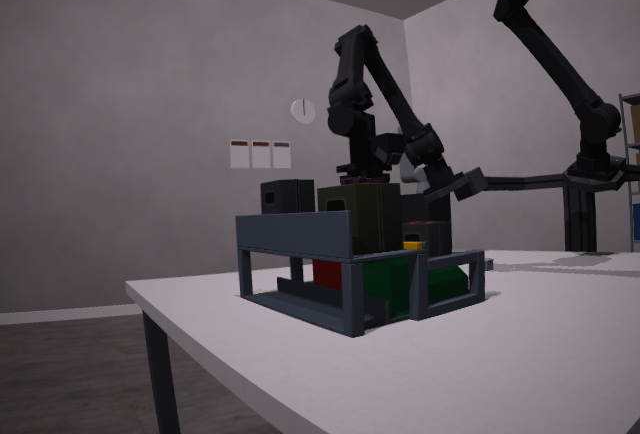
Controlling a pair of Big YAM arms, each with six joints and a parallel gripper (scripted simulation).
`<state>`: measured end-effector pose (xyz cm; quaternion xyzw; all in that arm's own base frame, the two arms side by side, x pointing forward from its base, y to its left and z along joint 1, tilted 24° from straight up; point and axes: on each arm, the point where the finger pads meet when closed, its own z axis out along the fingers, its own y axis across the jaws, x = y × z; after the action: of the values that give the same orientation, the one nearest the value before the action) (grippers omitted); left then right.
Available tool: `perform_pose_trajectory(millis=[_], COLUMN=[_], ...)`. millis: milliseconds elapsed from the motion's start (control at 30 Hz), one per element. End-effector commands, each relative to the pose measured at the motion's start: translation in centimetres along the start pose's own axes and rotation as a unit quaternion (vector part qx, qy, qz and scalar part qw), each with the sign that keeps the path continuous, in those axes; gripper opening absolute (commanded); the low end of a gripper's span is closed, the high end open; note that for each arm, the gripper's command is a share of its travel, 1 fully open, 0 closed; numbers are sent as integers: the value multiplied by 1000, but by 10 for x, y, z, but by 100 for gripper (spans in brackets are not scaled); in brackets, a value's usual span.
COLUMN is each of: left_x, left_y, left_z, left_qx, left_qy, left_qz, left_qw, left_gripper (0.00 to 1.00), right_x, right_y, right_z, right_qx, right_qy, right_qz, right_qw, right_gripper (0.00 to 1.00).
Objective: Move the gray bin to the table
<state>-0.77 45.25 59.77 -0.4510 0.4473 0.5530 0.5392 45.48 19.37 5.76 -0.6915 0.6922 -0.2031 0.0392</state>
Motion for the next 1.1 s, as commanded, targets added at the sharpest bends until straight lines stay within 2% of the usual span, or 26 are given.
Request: perform_pose_trajectory(millis=[0, 300, 533, 1067], left_x=[-14, -14, -14, -14], left_y=[6, 6, 6, 6], left_z=[-4, -4, -4, -4], left_qx=[-7, -7, -7, -7], left_qy=[-18, -18, -18, -18], left_qz=[-3, -3, -3, -3], left_qw=[1000, 1000, 1000, 1000], left_gripper=[100, 100, 100, 100], right_x=[4, 4, 4, 3], right_y=[-13, -12, -2, -6], right_z=[-9, -6, 11, 25], right_qx=[17, 16, 0, 2], right_qy=[-7, -6, 2, 0], right_qz=[11, 11, 2, 3], right_qw=[1000, 1000, 1000, 1000], right_gripper=[43, 43, 43, 43])
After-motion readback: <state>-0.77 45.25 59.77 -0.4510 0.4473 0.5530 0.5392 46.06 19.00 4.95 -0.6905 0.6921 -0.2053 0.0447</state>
